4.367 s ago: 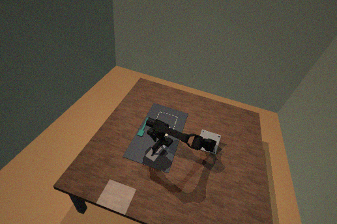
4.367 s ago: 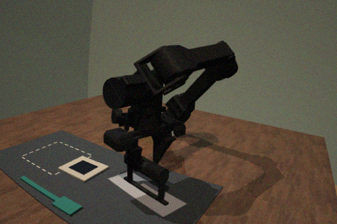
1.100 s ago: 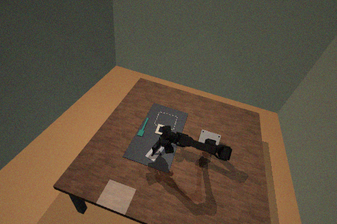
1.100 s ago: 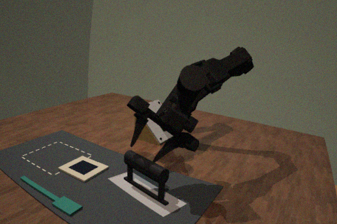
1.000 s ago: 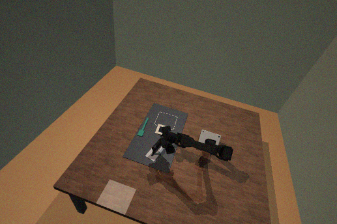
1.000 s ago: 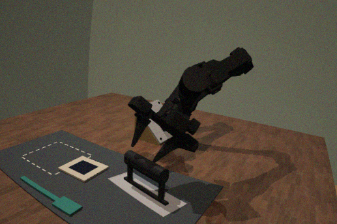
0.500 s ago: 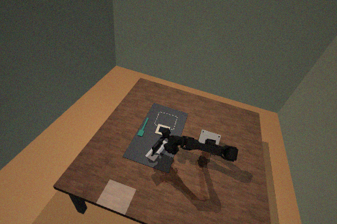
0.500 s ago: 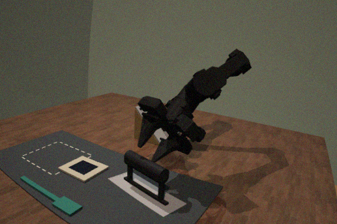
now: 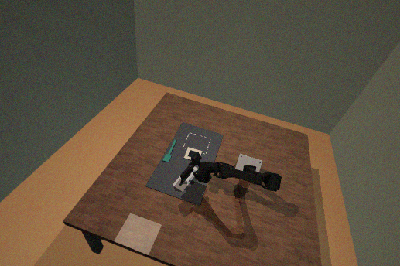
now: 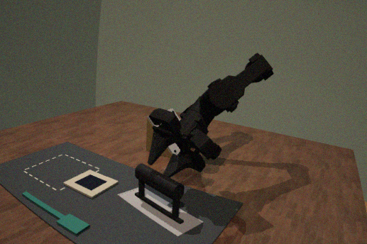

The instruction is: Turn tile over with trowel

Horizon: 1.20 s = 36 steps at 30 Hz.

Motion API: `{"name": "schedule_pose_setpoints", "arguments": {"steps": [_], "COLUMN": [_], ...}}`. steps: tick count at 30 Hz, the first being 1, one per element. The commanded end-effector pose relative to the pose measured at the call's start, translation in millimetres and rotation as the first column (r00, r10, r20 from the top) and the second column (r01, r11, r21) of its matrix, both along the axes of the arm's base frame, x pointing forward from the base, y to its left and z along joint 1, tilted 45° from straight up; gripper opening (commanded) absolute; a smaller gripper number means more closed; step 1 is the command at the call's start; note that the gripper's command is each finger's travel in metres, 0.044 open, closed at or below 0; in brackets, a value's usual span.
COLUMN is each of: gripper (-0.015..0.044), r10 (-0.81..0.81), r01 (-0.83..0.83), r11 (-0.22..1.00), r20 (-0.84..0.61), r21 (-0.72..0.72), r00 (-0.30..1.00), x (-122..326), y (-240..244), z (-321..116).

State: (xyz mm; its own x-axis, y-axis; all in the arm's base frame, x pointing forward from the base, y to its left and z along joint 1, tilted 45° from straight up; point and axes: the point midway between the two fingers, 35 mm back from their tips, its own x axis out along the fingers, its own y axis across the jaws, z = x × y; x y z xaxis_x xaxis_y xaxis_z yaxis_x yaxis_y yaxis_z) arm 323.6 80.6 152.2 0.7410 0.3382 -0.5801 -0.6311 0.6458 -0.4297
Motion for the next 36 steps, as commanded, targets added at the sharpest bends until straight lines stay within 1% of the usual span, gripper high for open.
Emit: {"name": "schedule_pose_setpoints", "arguments": {"steps": [1, 29, 35, 36], "gripper": [0.03, 0.03, 0.0143, 0.0136], "r10": [0.0, 0.0, 0.0, 0.0], "r01": [0.0, 0.0, 0.0, 0.0], "r11": [1.0, 1.0, 1.0, 1.0], "r20": [0.002, 0.003, 0.003, 0.003], "r21": [-0.006, -0.005, -0.005, -0.005], "r00": [1.0, 1.0, 1.0, 1.0], "x": [5.2, 36.3, 36.3, 36.3], "y": [1.8, 17.0, 17.0, 17.0], "z": [-3.9, -29.8, -29.8, -29.8]}}
